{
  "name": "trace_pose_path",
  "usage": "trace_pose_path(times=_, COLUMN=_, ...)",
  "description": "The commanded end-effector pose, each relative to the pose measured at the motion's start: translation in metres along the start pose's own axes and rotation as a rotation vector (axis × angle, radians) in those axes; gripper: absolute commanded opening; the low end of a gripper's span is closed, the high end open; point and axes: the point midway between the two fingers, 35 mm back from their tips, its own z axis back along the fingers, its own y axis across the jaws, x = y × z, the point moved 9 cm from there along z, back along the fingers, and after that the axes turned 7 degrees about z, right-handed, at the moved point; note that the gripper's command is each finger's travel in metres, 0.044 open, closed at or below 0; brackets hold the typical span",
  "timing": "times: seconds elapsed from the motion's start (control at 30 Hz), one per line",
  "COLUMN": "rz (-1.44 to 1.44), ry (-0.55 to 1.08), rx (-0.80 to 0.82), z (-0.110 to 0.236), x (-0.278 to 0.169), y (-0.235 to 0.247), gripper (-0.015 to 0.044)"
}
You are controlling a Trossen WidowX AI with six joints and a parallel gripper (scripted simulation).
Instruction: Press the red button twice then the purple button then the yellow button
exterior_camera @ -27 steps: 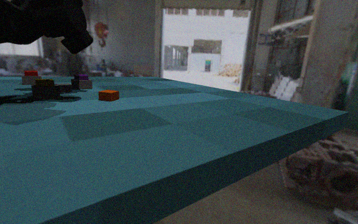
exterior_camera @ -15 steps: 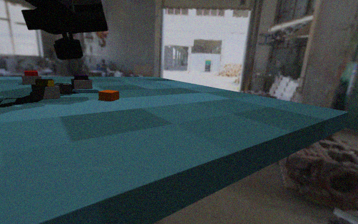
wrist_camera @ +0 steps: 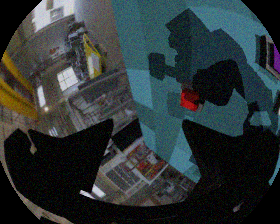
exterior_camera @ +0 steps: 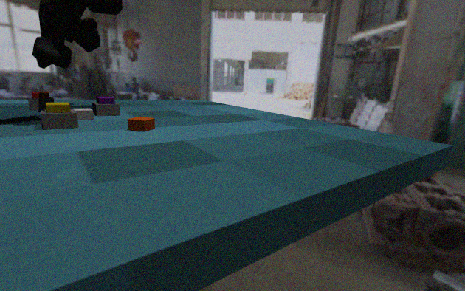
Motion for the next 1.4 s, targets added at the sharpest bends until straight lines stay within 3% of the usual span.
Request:
trace_pose_path(times=0.0, rz=-0.018, ry=-0.135, rx=-0.679, z=-0.035, x=-0.033, y=0.066, gripper=0.0400)
trace_pose_path(times=0.13, rz=0.023, ry=-0.268, rx=-0.859, z=-0.044, x=-0.048, y=0.086, gripper=0.0400)
trace_pose_path(times=0.6, rz=0.023, ry=-0.268, rx=-0.859, z=-0.044, x=-0.048, y=0.086, gripper=0.0400)
trace_pose_path(times=0.77, rz=0.022, ry=-0.269, rx=-0.860, z=-0.081, x=-0.034, y=0.043, gripper=0.0269)
trace_pose_path(times=1.07, rz=0.022, ry=-0.269, rx=-0.861, z=-0.083, x=-0.033, y=0.040, gripper=0.0032)
trace_pose_path(times=1.37, rz=0.022, ry=-0.269, rx=-0.861, z=-0.083, x=-0.033, y=0.040, gripper=0.0020)
